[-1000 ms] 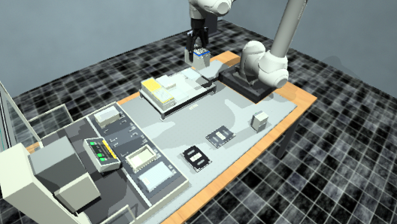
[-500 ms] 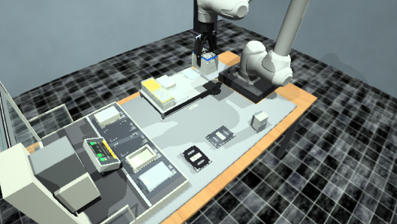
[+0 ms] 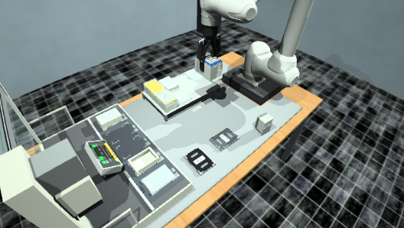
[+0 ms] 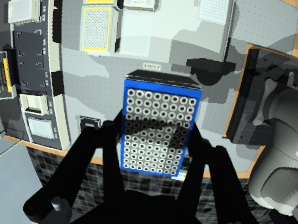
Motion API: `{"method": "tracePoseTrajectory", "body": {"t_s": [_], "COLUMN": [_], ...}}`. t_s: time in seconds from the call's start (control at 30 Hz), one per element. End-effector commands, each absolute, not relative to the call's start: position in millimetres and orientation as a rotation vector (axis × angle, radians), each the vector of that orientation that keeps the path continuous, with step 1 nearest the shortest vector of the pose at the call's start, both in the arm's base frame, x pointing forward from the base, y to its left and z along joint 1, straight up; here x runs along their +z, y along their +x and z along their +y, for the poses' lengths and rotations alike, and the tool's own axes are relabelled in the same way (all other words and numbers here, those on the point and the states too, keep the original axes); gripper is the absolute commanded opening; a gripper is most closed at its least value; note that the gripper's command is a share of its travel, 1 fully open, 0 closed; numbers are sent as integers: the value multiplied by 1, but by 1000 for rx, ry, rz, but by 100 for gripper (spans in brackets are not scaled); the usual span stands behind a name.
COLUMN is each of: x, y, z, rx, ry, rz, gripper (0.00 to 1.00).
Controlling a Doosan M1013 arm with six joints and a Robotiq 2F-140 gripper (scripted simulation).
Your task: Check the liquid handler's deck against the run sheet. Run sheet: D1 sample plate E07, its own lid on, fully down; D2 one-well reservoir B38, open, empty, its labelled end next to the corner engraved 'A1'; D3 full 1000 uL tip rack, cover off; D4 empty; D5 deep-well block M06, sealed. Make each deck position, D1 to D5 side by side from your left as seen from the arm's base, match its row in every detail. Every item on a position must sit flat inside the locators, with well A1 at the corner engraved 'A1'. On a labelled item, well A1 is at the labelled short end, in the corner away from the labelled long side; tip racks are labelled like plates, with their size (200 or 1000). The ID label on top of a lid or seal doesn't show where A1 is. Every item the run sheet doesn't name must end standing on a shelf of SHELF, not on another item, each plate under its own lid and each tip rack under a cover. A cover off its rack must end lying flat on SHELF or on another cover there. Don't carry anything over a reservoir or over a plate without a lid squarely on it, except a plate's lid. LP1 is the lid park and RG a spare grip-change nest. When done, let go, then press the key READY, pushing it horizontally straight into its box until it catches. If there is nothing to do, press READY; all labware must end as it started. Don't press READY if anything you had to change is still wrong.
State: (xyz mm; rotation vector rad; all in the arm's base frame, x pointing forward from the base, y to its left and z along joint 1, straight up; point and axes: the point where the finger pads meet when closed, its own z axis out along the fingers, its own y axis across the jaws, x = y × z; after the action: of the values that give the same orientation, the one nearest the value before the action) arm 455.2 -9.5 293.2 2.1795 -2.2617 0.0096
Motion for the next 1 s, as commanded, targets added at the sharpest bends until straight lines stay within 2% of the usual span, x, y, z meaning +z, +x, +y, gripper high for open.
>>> {"method": "tracePoseTrajectory", "body": {"t_s": [0.0, 0.97], "x": [294, 294], "y": [469, 594], "z": [-10, -10], "rx": [10, 11], "ry": [2180, 2180], "rz": [-2262, -2262], "gripper": [10, 10]}}
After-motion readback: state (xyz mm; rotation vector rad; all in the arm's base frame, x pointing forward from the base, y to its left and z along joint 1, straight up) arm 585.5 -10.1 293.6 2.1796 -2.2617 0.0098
